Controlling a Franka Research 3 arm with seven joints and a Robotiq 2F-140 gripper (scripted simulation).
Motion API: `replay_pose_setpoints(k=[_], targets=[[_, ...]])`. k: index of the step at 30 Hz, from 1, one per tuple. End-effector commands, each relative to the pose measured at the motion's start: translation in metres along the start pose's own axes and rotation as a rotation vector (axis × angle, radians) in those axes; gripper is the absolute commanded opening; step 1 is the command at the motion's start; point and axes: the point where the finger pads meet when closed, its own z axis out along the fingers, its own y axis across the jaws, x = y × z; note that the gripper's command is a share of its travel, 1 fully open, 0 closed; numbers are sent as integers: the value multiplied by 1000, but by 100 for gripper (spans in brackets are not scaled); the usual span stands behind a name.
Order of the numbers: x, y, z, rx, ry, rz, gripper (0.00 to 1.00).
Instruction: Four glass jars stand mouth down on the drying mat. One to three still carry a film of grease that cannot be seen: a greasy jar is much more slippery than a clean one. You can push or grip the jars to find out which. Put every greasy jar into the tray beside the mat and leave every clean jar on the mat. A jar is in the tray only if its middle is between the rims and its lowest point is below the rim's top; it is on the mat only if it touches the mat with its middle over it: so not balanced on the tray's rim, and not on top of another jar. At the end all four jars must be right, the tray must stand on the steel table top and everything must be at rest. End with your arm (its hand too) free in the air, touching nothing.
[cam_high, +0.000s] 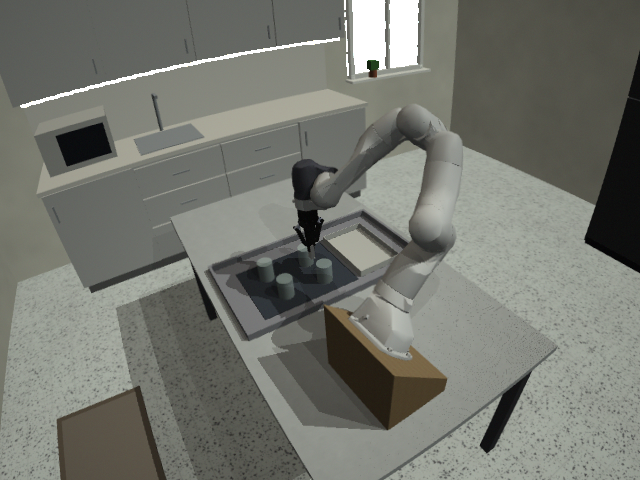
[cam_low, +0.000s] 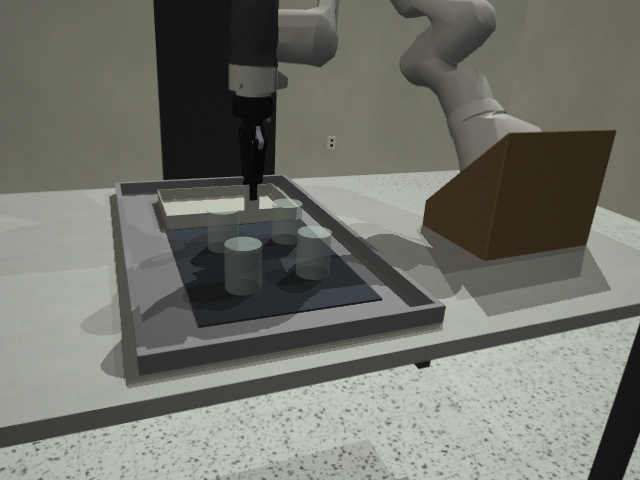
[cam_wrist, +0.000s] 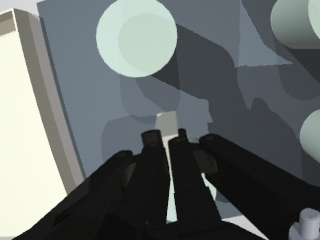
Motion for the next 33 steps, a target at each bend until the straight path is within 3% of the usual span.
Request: replay_pose_setpoints(k=[1, 33], targets=[[-1, 0, 0, -2, 0, 3, 0], [-5, 0, 0, -2, 0, 3, 0]])
